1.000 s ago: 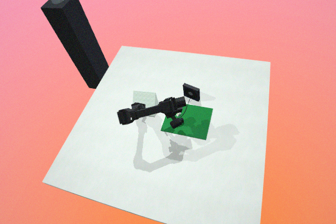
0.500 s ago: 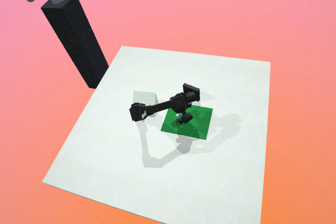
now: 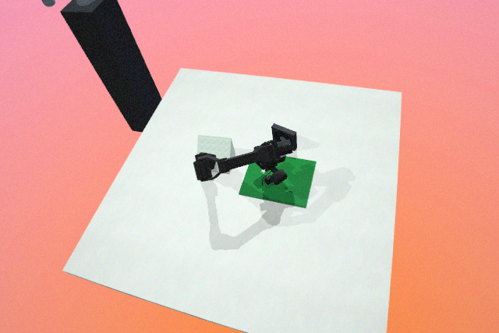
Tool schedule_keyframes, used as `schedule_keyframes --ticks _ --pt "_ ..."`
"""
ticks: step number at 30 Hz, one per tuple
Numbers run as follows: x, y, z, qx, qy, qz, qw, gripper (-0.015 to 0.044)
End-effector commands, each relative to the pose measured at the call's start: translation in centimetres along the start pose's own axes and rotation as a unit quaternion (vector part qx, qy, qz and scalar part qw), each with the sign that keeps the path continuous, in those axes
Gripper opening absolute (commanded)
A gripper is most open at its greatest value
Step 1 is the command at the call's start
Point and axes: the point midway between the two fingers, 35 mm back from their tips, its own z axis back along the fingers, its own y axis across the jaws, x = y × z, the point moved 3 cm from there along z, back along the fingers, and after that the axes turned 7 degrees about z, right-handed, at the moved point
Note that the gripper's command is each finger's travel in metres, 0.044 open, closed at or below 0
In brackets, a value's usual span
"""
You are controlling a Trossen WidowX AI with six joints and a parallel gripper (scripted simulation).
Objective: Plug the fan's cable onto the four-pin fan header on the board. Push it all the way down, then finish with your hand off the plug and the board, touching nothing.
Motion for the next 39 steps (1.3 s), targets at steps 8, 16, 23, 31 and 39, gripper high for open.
schedule_keyframes --ticks 8,16,23,31,39 --pt "-0.1 0.0 -1.9 -0.001 0.002 0.003 1.000 0.0440" --pt "-0.2 0.1 -3.2 -0.001 0.003 0.003 1.000 0.0440" --pt "-0.1 0.0 -3.0 0.000 0.002 0.000 1.000 0.0361" --pt "-0.1 0.0 -3.0 0.000 0.002 0.000 1.000 0.0151" --pt "-0.1 0.0 -3.0 0.000 0.002 0.000 1.000 0.0000"
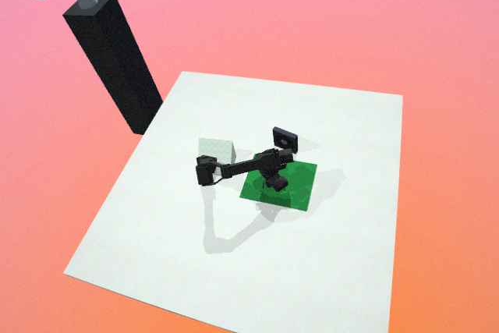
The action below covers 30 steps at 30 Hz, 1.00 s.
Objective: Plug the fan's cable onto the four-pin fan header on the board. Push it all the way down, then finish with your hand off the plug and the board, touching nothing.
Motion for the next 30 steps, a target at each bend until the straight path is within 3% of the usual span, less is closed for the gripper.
schedule_keyframes --ticks 1,6,12,30 --pt "0.0 0.0 0.3 0.000 0.000 0.000 1.000 0.0000" --pt "0.1 0.0 5.0 0.000 0.001 0.003 1.000 0.0000" --pt "0.2 0.0 4.9 0.000 0.001 -0.009 1.000 0.0000" --pt "0.8 1.4 4.9 0.001 0.000 -0.313 0.950 0.0000"
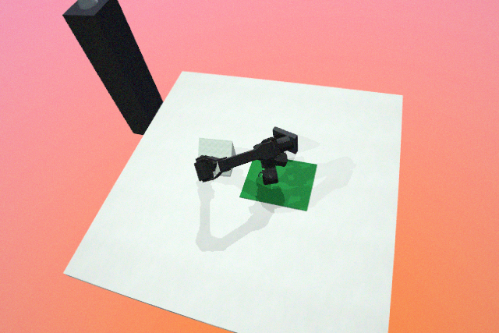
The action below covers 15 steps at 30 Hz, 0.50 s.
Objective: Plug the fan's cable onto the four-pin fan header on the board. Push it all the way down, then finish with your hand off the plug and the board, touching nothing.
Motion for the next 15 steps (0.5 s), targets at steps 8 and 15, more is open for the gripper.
schedule_keyframes --ticks 8,15 --pt "-0.1 1.0 0.0 0.002 0.000 -0.197 0.980 0.0000" --pt "-0.2 1.6 0.0 0.002 0.001 -0.315 0.949 0.0000"
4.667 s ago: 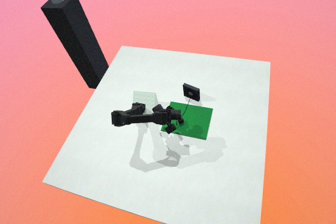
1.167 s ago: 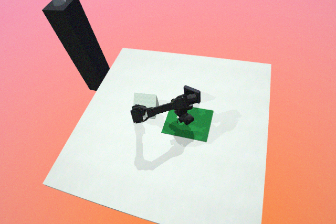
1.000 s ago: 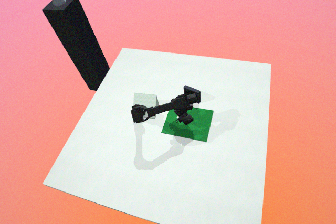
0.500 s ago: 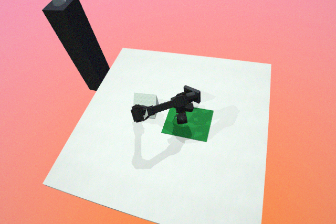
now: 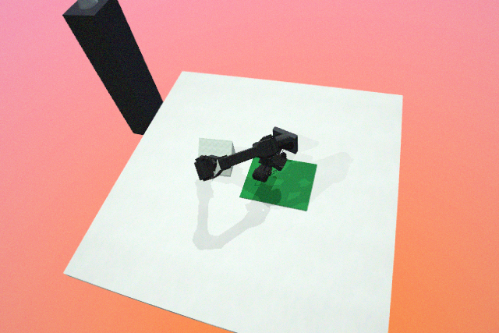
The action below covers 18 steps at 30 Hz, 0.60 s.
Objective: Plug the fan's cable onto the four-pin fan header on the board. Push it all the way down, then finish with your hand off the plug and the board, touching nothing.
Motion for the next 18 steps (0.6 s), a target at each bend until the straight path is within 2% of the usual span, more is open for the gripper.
schedule_keyframes --ticks 1,18 --pt "-0.3 0.4 -0.1 0.001 0.001 -0.077 0.997 0.0000" --pt "-1.2 1.4 -0.1 0.001 0.002 -0.364 0.931 0.0000"
